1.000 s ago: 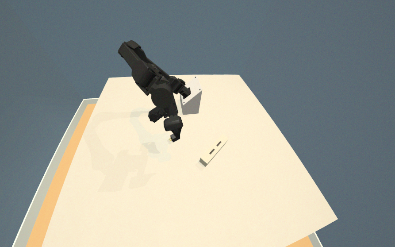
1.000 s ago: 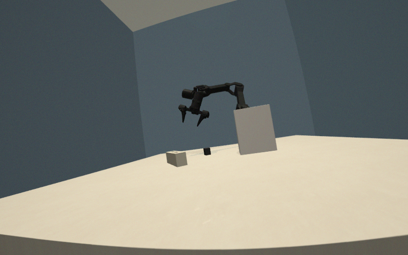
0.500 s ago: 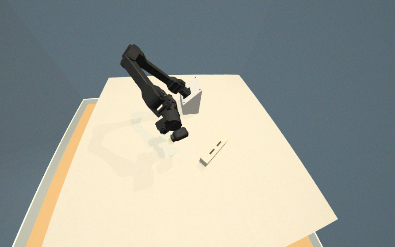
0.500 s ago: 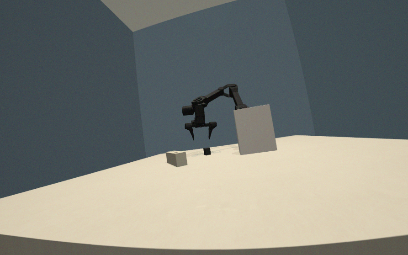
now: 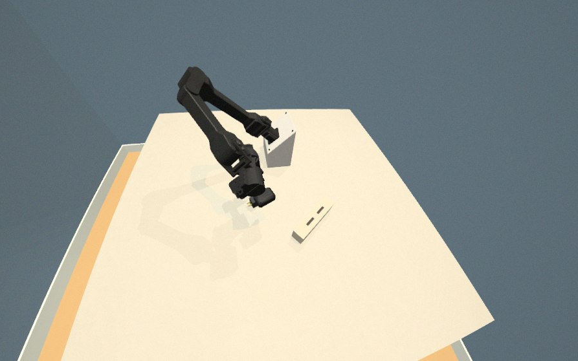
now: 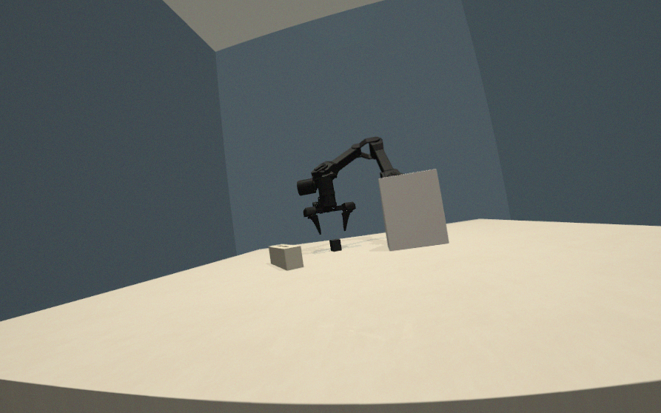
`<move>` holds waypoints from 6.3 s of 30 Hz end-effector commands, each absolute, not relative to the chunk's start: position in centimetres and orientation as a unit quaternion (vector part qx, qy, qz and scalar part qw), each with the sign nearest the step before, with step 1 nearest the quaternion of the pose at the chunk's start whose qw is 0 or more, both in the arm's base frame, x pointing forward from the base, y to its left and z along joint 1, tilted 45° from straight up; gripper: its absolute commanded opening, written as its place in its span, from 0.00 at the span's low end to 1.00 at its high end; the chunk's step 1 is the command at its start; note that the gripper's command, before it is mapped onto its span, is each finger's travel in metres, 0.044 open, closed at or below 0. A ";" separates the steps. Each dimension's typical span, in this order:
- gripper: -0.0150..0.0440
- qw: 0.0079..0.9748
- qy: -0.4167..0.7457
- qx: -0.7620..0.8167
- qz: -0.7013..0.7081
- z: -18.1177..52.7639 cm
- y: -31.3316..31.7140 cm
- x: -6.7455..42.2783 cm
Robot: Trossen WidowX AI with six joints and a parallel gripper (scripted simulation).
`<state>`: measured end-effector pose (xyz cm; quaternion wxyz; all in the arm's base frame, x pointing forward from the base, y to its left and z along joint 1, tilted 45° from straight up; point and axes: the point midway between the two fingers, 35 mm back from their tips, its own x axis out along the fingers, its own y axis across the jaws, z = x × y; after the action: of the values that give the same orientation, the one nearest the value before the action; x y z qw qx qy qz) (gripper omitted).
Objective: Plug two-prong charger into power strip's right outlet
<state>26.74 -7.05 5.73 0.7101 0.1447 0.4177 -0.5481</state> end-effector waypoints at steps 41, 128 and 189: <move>0.91 0.709 0.417 0.142 -0.551 1.9 -11.2 27.1; 0.25 0.692 0.609 -0.182 -0.342 0.7 -4.8 28.9; 0.25 0.537 0.697 -0.470 -0.072 -5.1 -2.2 30.9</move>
<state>30.56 -2.42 -4.97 0.5399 -0.4664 0.6967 -0.0752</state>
